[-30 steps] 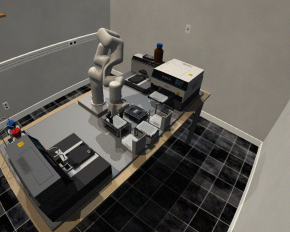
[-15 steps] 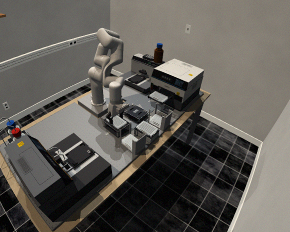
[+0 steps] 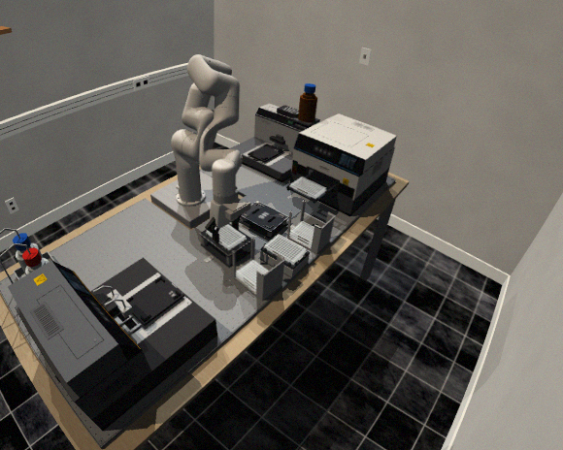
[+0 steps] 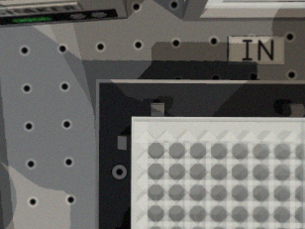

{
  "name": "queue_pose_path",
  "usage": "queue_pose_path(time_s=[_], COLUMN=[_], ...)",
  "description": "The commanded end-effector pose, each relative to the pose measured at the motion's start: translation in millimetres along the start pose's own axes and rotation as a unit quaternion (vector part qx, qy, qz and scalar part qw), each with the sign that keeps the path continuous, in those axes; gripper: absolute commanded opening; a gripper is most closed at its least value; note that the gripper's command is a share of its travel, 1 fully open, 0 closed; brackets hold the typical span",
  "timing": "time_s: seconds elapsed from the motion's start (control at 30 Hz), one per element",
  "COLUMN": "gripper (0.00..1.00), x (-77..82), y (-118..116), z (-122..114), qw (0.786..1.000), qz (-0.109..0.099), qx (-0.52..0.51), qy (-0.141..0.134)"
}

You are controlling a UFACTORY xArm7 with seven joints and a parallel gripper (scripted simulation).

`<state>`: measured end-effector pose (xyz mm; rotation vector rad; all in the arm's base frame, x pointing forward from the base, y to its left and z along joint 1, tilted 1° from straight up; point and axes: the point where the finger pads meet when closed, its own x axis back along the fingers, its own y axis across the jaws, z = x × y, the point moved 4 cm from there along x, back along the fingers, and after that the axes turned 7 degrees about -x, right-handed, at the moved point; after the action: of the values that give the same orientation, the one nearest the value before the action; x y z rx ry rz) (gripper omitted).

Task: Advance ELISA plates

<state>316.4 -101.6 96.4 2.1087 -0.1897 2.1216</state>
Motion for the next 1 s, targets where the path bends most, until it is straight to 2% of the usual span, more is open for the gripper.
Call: queue_pose_path(time_s=[0.0,0.3,0.33,0.97], gripper=[1.00,1.00,0.00,0.00], x=[0.5,0.6,0.6,0.7], y=[0.2,0.2,0.2,0.2], z=[1.0,1.0,1.0,1.0], qw=[1.000,1.000,1.000,1.000], qz=[0.000,0.000,0.000,0.000], qx=[0.000,0.000,0.000,0.000], qy=[0.001,0.001,0.001,0.001])
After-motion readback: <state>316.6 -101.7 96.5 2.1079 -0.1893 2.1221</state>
